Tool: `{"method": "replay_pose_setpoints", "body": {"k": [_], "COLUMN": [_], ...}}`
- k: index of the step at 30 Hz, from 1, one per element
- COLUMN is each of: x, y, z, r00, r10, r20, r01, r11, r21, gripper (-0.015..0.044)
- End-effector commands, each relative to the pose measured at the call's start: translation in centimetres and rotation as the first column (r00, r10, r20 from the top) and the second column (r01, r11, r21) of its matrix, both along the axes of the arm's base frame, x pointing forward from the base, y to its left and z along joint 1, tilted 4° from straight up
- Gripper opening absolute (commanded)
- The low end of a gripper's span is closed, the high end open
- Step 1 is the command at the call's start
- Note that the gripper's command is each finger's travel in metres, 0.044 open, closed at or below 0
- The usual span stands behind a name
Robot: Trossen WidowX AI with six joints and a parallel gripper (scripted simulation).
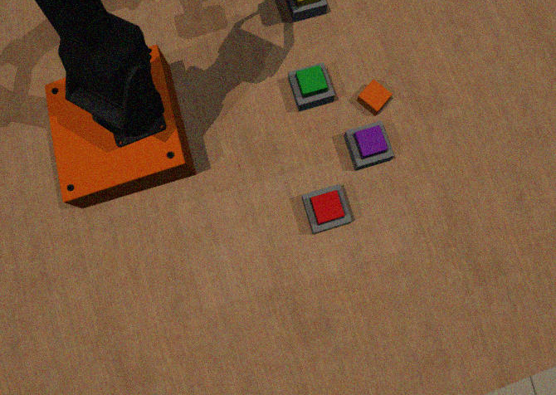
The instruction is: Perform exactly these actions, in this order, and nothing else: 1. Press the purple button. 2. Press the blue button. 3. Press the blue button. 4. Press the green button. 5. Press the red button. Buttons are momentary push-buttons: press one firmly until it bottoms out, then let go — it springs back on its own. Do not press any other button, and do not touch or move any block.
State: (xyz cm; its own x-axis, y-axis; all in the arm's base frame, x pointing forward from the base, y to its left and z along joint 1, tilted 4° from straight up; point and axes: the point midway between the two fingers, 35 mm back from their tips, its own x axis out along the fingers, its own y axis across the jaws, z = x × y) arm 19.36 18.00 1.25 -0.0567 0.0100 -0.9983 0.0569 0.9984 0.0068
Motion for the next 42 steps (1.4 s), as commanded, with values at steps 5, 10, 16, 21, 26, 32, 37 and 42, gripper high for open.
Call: {"method": "replay_pose_setpoints", "body": {"k": [5,10,16,21,26,32,37,42], "x": [0.3,0.3,0.3,0.3,0.2,0.2,0.2,0.2], "y": [0.2,0.3,0.3,0.3,0.3,0.3,0.3,0.3], "z": [2.0,1.4,0.5,-0.3,-1.1,-1.4,-1.4,-1.4], "r00": [1.000,1.000,1.000,1.000,1.000,1.000,1.000,1.000], "r10": [-0.002,-0.002,-0.002,-0.002,-0.002,-0.002,-0.002,-0.002], "r20": [0.016,0.016,0.016,0.016,0.016,0.016,0.016,0.016], "r01": [0.002,0.002,0.002,0.002,0.002,0.002,0.002,0.002], "r11": [1.000,1.000,1.000,1.000,1.000,1.000,1.000,1.000], "r21": [0.018,0.018,0.018,0.018,0.018,0.018,0.018,0.018], "gripper": [0.0020,0.0020,0.0020,0.0020,0.0020,0.0020,0.0020,0.0020]}}
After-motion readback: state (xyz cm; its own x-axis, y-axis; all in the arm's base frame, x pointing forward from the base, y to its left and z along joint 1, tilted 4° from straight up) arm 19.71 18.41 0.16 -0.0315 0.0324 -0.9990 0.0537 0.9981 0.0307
